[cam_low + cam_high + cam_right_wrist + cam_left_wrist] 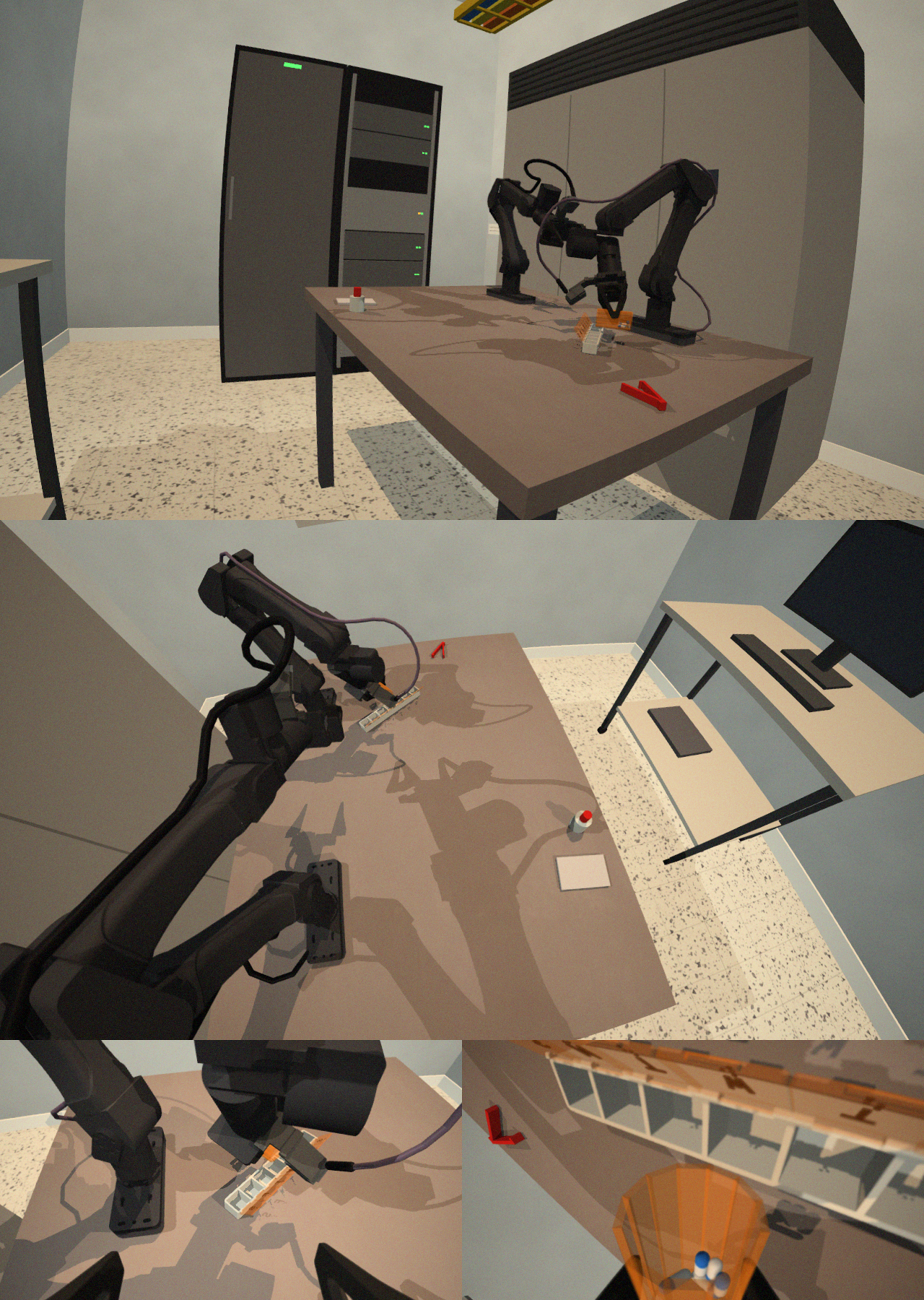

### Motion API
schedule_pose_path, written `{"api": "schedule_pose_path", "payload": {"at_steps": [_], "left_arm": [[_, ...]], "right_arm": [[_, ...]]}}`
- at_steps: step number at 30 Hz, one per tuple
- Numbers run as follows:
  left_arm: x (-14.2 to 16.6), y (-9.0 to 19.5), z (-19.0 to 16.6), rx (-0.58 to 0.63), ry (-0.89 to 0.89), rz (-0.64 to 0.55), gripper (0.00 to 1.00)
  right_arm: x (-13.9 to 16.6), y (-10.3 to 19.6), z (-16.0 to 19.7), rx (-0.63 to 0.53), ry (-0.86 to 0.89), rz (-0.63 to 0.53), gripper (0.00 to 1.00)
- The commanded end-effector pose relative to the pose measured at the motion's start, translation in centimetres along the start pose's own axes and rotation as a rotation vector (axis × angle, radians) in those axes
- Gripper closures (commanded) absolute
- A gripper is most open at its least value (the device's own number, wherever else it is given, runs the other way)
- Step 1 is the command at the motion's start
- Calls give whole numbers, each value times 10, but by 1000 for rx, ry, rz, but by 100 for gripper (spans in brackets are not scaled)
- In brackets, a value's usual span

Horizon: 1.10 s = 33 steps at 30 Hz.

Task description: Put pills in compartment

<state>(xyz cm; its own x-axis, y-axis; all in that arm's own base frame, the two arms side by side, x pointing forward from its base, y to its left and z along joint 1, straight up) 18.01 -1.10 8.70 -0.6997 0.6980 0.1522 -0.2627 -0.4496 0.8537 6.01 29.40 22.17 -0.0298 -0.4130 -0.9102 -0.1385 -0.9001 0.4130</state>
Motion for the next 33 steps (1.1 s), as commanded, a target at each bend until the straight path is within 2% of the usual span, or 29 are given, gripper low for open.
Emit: {"api": "schedule_pose_path", "payload": {"at_steps": [1,14,16,20,33], "left_arm": [[-3,6,8,-33,20,17,64],[-5,6,9,-36,26,9,64],[0,6,9,-47,26,53,64],[-10,5,6,-51,-29,104,64],[-12,5,6,-53,-26,101,64]], "right_arm": [[-7,6,2,-2,9,-32,0],[-7,6,2,-2,9,-32,0],[-7,6,2,-2,9,-32,0],[-7,6,2,-2,9,-32,0],[-7,6,2,-2,9,-32,0]]}}
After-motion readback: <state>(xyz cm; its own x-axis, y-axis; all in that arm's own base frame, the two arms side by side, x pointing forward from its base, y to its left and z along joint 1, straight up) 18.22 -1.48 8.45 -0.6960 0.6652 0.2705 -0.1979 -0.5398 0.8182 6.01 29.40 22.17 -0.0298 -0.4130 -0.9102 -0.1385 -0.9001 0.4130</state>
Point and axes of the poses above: on each arm, the point where the finger pads meet when closed, its own y axis back along the fingers, its own z axis across the jaws, x = y × z, the point moved 5 cm from there along y, back along the fingers, and after that the axes turned 3 degrees about y, right-handed, at the moved point
